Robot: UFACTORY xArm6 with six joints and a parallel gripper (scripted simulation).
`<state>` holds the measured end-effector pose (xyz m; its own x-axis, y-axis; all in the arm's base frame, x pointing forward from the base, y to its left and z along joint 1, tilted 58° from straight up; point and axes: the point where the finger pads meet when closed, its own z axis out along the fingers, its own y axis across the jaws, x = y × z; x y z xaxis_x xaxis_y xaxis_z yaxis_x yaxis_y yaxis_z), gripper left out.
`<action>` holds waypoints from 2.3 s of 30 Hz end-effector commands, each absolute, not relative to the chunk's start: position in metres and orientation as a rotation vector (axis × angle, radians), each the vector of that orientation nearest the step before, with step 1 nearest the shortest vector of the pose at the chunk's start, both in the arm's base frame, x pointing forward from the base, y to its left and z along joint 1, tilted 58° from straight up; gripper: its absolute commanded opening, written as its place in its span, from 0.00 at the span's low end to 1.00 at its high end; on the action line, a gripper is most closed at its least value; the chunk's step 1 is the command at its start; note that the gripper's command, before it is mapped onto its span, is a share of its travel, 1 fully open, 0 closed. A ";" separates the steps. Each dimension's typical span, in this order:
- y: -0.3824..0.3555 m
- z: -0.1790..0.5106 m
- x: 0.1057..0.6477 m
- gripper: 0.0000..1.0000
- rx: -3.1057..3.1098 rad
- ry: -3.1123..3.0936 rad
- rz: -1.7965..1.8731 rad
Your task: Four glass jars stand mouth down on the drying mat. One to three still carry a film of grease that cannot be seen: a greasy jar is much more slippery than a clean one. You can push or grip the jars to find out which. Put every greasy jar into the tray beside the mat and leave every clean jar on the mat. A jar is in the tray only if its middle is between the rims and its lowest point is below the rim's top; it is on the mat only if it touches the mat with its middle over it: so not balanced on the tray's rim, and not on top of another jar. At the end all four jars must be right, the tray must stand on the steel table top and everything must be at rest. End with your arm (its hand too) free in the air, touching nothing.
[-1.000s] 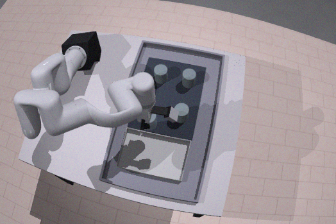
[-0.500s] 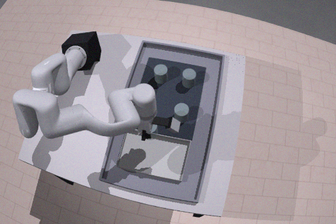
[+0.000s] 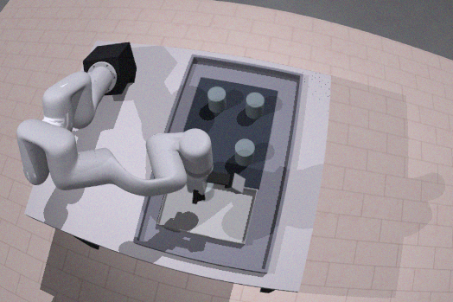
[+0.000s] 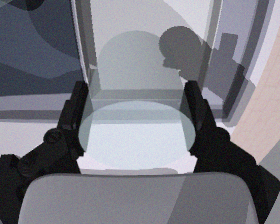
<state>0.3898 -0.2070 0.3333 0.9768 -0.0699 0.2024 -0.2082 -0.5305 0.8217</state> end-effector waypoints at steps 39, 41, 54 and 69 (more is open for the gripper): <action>-0.274 0.314 0.396 0.00 2.130 -0.194 0.180; -0.278 0.311 0.397 0.00 2.130 -0.194 0.180; -0.302 0.296 0.398 0.00 2.130 -0.194 0.180; -0.313 0.289 0.399 0.00 2.130 -0.194 0.180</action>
<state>0.3982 -0.3109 0.2897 0.9767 -0.0696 0.2031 -0.2086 -0.5314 0.8210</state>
